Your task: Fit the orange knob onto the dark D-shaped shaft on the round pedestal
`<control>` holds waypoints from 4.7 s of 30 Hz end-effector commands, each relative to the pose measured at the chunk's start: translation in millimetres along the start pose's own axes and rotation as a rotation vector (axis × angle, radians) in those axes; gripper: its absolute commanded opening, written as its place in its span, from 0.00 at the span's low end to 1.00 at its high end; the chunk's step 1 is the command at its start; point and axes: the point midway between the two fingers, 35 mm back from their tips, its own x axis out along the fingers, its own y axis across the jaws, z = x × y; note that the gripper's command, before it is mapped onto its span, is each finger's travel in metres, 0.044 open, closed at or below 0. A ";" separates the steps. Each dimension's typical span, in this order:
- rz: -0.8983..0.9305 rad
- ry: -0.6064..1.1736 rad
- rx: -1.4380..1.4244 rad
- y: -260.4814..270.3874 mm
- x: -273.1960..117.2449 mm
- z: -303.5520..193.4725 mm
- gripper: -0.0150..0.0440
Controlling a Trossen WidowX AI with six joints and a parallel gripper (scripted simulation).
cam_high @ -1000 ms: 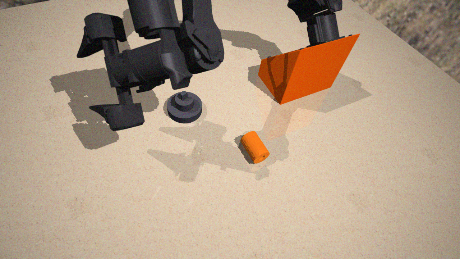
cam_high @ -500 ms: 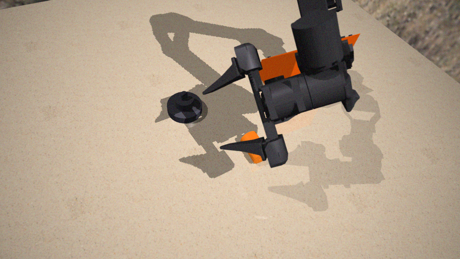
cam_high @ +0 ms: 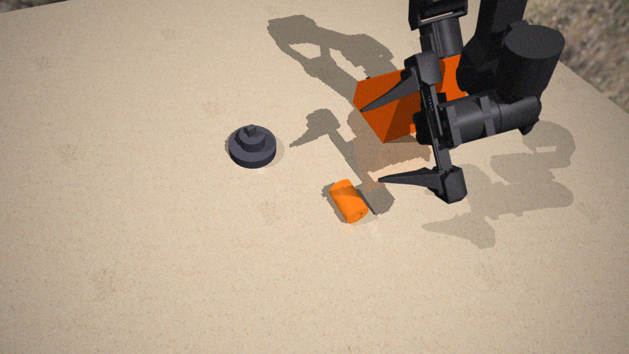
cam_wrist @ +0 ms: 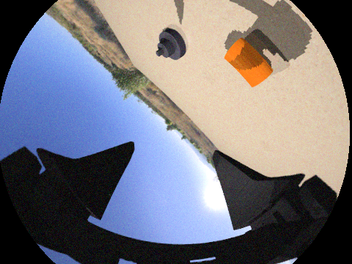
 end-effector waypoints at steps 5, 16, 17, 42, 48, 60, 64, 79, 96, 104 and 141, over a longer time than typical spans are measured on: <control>-0.159 0.094 -0.907 -50.7 13.6 -36.3 1.00; -0.492 0.467 -2.209 -87.4 32.7 -62.3 1.00; -0.514 0.502 -2.276 -87.3 33.2 -62.1 1.00; -0.983 2.103 -3.165 -3.9 24.6 -31.6 1.00; -1.041 2.483 -3.093 22.7 19.5 -23.1 1.00; -1.043 2.500 -3.087 23.9 19.2 -22.8 1.00; -1.040 2.499 -3.088 2.6 30.1 -4.4 1.00; -1.054 2.494 -3.091 -56.5 55.2 63.9 1.00; -1.053 2.494 -3.092 -68.8 61.1 76.8 1.00; -1.055 2.494 -3.092 -77.1 64.8 86.4 1.00; -1.058 2.493 -3.092 -85.6 68.2 96.9 0.56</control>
